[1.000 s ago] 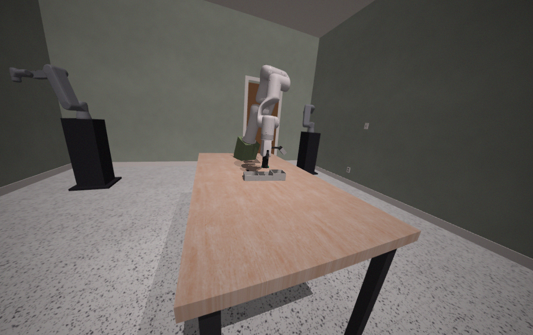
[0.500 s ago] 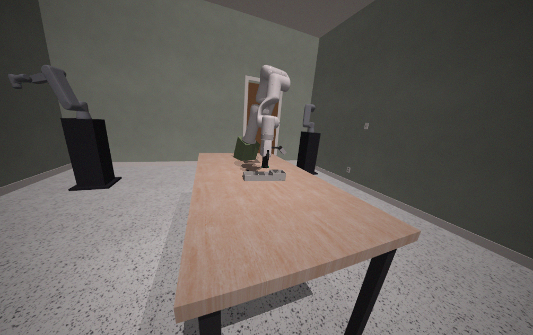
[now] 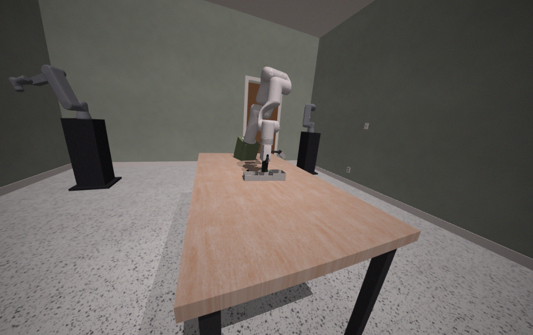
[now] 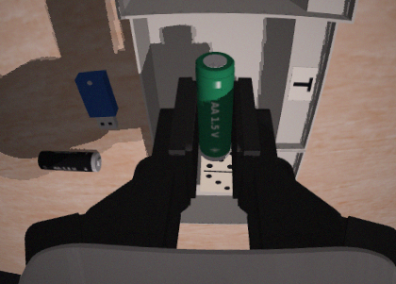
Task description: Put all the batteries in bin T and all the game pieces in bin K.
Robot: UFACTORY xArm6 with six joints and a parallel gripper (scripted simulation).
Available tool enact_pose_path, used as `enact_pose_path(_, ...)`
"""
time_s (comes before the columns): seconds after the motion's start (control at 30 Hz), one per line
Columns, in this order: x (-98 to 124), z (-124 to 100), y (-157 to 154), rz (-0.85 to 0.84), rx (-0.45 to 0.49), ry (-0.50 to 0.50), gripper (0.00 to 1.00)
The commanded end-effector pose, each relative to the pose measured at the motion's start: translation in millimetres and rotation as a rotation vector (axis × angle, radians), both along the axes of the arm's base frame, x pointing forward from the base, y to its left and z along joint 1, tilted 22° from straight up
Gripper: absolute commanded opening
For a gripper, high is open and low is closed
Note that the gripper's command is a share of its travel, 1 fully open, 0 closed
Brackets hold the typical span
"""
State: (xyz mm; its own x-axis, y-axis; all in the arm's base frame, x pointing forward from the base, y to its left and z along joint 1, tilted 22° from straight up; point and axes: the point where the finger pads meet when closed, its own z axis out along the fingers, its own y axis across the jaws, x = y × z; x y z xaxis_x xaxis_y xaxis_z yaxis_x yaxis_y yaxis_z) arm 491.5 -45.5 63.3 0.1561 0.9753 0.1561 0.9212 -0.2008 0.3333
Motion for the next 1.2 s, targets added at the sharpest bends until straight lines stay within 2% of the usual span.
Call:
enact_pose_path(0.0,3.4,-2.6,0.1,0.000,0.000,-0.006,0.00)
enact_pose_path(0.37,11.0,-22.5,2.1,0.000,0.000,-0.006,0.00)
enact_pose_path(0.8,10.6,-22.7,2.1,0.000,0.000,-0.006,0.00)
enact_pose_path(0.83,10.6,-22.7,2.1,0.000,0.000,-0.006,0.28)
enact_pose_path(1.17,10.6,-22.7,2.1,0.000,0.000,-0.006,0.28)
